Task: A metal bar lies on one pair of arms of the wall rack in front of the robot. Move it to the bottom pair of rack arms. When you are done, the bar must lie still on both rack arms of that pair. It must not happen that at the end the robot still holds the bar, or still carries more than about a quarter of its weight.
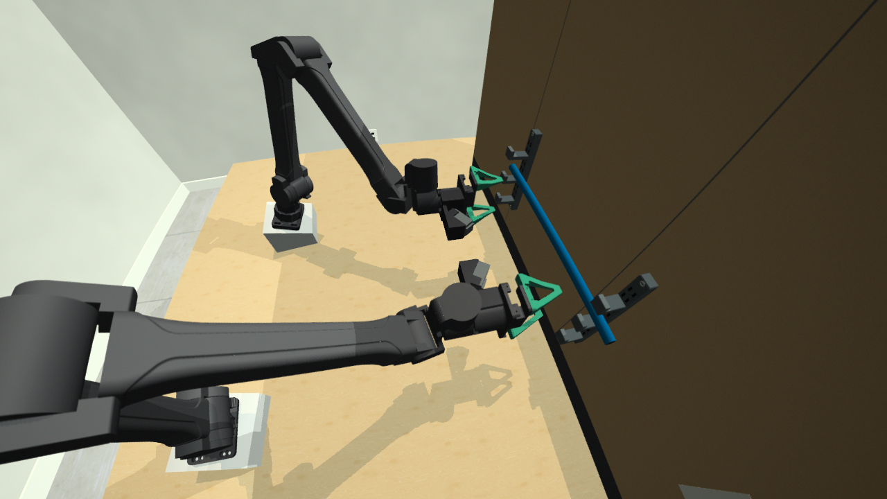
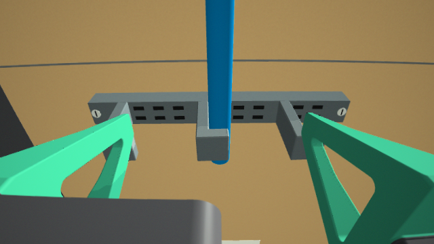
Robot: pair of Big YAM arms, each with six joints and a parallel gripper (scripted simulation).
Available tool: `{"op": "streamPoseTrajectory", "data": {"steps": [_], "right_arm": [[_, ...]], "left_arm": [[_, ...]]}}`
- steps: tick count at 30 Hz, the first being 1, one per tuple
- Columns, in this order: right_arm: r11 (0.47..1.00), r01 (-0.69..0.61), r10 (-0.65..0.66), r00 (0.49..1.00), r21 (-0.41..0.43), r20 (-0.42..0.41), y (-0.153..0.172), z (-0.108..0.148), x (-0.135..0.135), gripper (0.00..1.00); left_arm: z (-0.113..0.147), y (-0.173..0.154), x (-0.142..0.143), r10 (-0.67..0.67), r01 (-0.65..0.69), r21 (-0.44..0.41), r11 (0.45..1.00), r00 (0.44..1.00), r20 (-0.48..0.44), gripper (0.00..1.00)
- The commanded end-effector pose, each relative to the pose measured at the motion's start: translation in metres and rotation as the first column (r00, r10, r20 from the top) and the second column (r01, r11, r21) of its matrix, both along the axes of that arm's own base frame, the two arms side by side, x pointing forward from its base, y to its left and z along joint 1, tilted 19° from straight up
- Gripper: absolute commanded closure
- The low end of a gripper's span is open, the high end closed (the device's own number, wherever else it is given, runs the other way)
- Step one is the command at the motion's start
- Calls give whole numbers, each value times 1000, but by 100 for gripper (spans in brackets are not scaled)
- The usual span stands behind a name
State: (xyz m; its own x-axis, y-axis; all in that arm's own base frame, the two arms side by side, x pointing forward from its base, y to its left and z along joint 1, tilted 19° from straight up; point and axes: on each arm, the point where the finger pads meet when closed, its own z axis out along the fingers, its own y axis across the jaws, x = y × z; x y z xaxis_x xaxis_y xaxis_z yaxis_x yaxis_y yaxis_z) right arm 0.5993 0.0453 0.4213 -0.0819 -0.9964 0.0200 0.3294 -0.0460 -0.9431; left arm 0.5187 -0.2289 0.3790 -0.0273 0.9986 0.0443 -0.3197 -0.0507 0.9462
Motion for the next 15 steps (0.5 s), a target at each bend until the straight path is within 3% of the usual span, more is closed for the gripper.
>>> {"op": "streamPoseTrajectory", "data": {"steps": [1, 15], "right_arm": [[1000, 11, -12, 997, 7, 74, -7, 43, 6, 0], [1000, 11, -12, 997, 7, 71, -7, 44, 6, 0]], "left_arm": [[56, -8, -1, -10, 15, -55, 998, 996, 87, 0], [61, -7, -2, -8, 14, -58, 998, 996, 91, 0]]}}
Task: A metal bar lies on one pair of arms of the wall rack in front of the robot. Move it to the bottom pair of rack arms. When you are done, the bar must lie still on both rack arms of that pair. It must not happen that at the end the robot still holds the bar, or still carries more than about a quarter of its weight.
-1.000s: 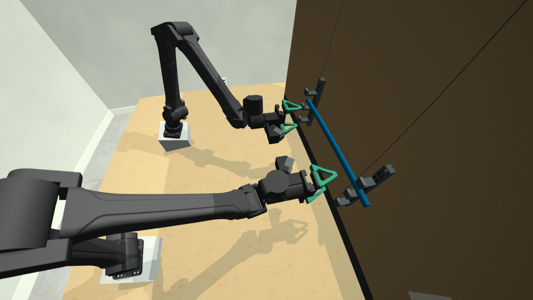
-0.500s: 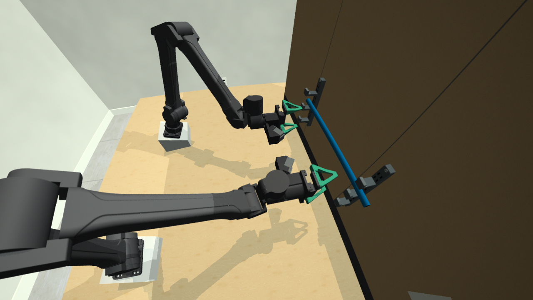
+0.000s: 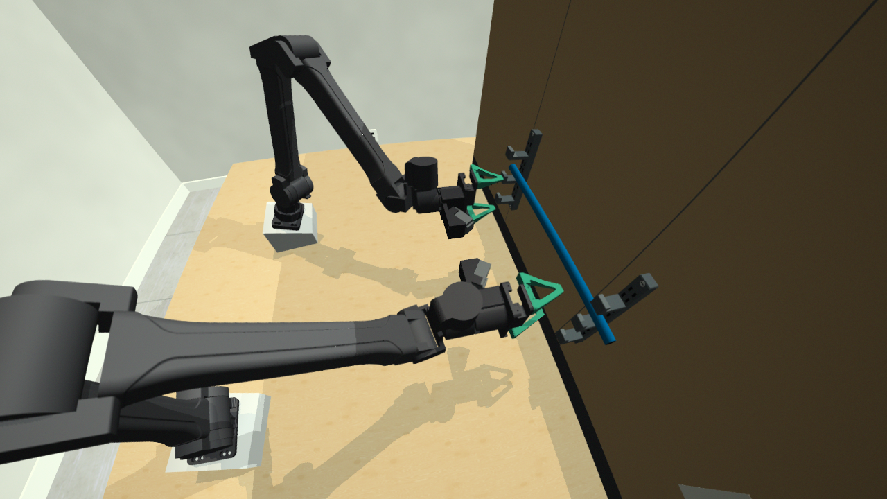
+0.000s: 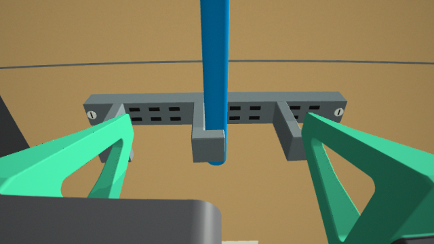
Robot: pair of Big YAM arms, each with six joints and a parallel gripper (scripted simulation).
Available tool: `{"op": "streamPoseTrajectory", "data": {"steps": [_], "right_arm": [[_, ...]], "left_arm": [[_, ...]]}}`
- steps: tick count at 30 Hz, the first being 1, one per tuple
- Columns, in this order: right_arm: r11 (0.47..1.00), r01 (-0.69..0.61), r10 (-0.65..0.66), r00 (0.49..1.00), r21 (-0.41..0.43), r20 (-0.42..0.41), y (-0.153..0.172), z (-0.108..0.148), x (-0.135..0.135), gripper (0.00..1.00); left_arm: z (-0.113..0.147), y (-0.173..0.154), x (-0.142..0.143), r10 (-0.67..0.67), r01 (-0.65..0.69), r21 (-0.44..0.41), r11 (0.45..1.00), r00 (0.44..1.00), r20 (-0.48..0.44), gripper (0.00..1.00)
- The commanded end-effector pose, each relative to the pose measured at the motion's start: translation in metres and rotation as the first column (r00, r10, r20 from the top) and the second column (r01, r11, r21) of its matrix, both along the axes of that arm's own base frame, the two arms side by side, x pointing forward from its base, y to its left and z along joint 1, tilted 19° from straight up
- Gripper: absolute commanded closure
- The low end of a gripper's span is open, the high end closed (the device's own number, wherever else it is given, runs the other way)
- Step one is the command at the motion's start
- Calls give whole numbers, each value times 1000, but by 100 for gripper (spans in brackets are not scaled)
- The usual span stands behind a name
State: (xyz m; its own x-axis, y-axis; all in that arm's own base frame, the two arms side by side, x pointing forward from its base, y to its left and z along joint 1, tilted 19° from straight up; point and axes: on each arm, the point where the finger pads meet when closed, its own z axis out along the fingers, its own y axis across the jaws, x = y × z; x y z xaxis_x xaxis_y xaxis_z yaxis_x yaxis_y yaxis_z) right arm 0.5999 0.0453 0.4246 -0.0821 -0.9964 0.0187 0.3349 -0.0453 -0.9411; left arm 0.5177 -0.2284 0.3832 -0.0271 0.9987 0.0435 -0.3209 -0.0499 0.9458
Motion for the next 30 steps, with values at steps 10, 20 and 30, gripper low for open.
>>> {"op": "streamPoseTrajectory", "data": {"steps": [10, 20, 30], "right_arm": [[1000, 11, -11, 998, 6, 62, -8, 41, 8, 0], [1000, 11, -11, 998, 6, 59, -9, 46, 20, 0], [1000, 11, -11, 999, 6, 53, -9, 47, 31, 0]], "left_arm": [[61, -7, 0, -7, 13, -59, 998, 996, 91, 0], [63, -6, 13, -6, 11, -59, 998, 996, 90, 0], [62, -4, 25, -4, 8, -57, 998, 996, 84, 0]]}}
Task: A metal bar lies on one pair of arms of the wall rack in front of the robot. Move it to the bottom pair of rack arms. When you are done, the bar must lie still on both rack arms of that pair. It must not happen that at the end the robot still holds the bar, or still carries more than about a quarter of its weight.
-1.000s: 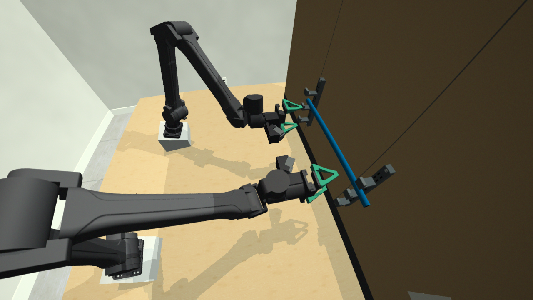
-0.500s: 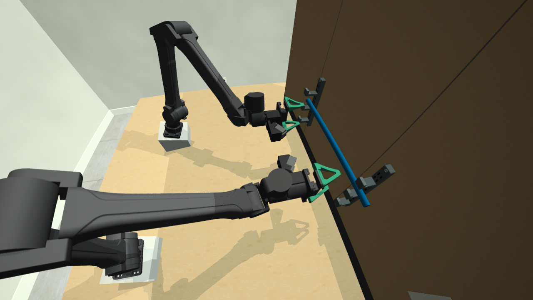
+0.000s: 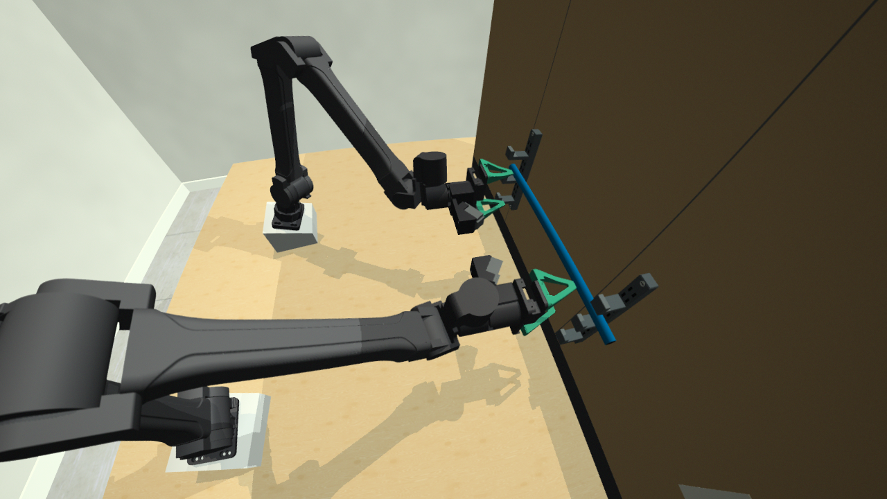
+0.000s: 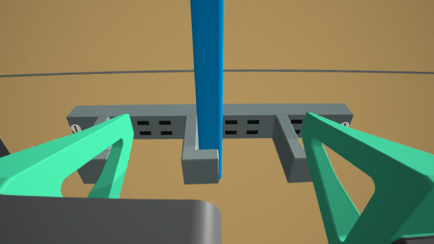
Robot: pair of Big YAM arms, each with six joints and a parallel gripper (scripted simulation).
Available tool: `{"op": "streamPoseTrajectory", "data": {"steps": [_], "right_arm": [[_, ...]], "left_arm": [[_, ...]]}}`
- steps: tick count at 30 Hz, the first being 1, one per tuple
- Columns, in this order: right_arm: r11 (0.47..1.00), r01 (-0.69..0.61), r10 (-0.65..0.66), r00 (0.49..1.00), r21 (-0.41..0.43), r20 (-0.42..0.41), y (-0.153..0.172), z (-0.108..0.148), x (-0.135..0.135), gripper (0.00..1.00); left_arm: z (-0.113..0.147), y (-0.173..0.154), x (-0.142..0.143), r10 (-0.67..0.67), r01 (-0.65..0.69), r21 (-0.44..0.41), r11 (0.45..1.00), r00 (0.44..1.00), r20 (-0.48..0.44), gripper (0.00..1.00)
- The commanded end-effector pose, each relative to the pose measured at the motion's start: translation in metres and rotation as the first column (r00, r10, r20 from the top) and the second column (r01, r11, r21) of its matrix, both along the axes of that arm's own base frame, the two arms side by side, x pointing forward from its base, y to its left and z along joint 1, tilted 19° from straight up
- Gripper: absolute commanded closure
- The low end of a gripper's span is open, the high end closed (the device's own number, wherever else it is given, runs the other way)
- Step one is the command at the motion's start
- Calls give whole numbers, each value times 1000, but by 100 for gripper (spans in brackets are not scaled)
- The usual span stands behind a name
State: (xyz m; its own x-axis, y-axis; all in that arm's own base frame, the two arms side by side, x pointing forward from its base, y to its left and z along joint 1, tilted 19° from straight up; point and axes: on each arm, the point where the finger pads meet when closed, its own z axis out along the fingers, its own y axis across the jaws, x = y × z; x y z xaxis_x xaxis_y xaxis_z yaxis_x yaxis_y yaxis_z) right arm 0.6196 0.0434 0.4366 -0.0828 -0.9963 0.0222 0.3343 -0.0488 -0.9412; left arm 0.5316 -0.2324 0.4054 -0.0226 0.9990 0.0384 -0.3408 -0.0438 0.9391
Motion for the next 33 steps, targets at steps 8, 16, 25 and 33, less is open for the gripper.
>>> {"op": "streamPoseTrajectory", "data": {"steps": [8, 16, 25, 33], "right_arm": [[1000, 9, -10, 999, 9, 47, -8, 35, 23, 0], [1000, 9, -9, 999, 10, 45, -9, 37, 31, 0], [1000, 8, -8, 999, 13, 45, -10, 41, 42, 0], [1000, 7, -8, 999, 14, 45, -10, 44, 50, 0]], "left_arm": [[38, 2, 23, 4, -1, -50, 999, 999, 54, 0], [39, 3, 31, 5, -2, -52, 999, 999, 52, 0], [43, 4, 43, 4, -1, -56, 998, 999, 53, 0], [45, 4, 51, 3, 0, -57, 998, 999, 53, 0]]}}
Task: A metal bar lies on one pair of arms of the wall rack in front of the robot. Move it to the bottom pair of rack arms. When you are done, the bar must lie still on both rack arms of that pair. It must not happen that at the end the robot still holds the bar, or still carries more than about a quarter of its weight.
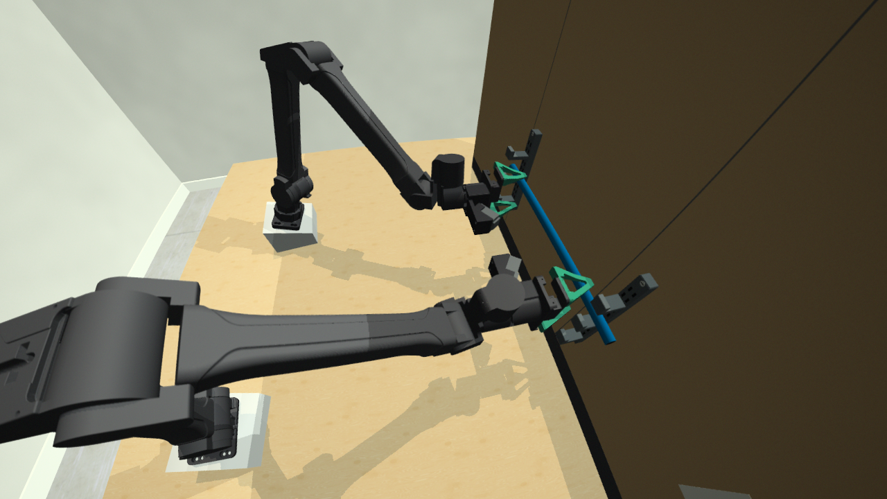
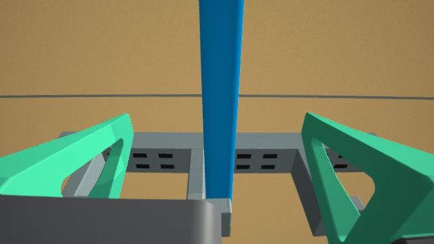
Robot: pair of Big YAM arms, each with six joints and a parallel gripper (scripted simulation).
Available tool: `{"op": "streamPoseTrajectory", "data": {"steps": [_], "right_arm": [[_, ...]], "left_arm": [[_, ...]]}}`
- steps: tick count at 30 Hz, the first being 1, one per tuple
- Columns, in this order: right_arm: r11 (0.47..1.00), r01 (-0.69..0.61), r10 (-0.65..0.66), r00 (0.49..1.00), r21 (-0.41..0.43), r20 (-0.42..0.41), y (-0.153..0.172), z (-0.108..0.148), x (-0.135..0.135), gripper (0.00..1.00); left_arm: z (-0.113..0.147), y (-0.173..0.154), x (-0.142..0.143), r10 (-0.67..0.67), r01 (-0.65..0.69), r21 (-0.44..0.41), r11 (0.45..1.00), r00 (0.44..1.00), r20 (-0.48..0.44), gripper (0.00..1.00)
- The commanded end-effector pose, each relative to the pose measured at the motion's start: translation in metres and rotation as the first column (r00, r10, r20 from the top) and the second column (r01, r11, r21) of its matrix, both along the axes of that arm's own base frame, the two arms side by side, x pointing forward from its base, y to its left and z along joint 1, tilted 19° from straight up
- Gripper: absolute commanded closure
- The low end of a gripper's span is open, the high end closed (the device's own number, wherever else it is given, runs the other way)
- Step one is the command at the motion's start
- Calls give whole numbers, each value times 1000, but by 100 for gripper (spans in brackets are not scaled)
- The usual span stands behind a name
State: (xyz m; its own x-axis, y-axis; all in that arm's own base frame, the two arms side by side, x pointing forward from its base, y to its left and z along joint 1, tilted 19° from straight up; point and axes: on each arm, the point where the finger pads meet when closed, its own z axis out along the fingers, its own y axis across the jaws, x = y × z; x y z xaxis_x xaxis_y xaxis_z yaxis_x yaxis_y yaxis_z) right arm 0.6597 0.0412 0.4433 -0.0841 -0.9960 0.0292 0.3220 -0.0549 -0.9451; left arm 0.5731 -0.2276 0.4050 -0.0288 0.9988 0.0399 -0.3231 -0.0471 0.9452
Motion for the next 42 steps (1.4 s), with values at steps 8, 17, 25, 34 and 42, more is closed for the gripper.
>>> {"op": "streamPoseTrajectory", "data": {"steps": [8, 17, 25, 34, 42], "right_arm": [[1000, 4, -5, 998, 23, 58, -9, 41, 20, 0], [1000, 3, -5, 998, 25, 59, -10, 43, 24, 0], [1000, 2, -4, 998, 28, 60, -10, 43, 24, 0], [1000, 2, -3, 998, 29, 61, -10, 44, 24, 0], [1000, 1, -3, 998, 29, 62, -10, 44, 23, 0]], "left_arm": [[49, 0, 20, -3, 7, -58, 998, 997, 72, 0], [51, 0, 24, -3, 7, -58, 998, 997, 73, 0], [51, 0, 23, -3, 7, -57, 998, 997, 74, 0], [53, 1, 24, -3, 7, -57, 998, 997, 75, 0], [55, 1, 26, -3, 7, -56, 998, 997, 76, 0]]}}
